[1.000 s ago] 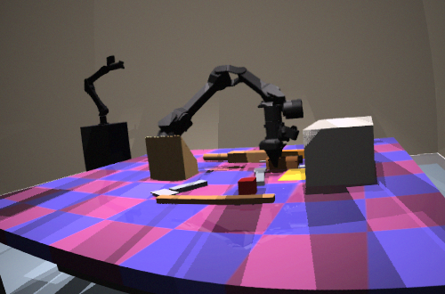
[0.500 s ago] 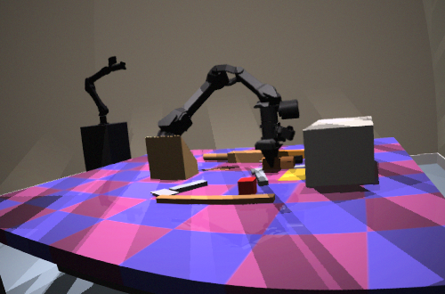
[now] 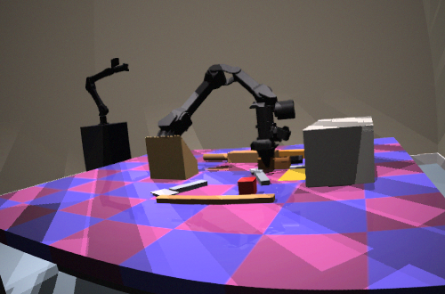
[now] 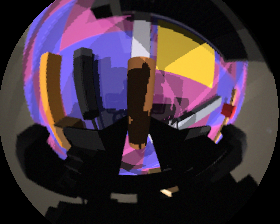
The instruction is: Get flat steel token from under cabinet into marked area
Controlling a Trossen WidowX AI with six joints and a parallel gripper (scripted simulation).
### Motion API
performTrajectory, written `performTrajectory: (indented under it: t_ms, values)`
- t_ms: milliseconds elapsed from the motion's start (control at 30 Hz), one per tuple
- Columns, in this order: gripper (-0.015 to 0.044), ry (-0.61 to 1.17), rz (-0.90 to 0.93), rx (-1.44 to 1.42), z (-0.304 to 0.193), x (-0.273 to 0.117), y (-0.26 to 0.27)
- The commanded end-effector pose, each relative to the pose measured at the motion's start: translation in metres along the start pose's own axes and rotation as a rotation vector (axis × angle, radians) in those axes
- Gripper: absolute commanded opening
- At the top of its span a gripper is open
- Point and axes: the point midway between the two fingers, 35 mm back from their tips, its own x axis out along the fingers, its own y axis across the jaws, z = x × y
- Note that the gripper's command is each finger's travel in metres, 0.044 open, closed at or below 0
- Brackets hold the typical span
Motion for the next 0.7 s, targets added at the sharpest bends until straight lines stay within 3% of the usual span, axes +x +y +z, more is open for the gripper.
performTrajectory:
  t_ms: [0, 667]
  values:
    - [0.0, 0.003, -0.002, 0.006, -0.006, 0.001, 0.0]
    - [0.0, 0.004, -0.002, 0.007, -0.027, 0.001, 0.001]
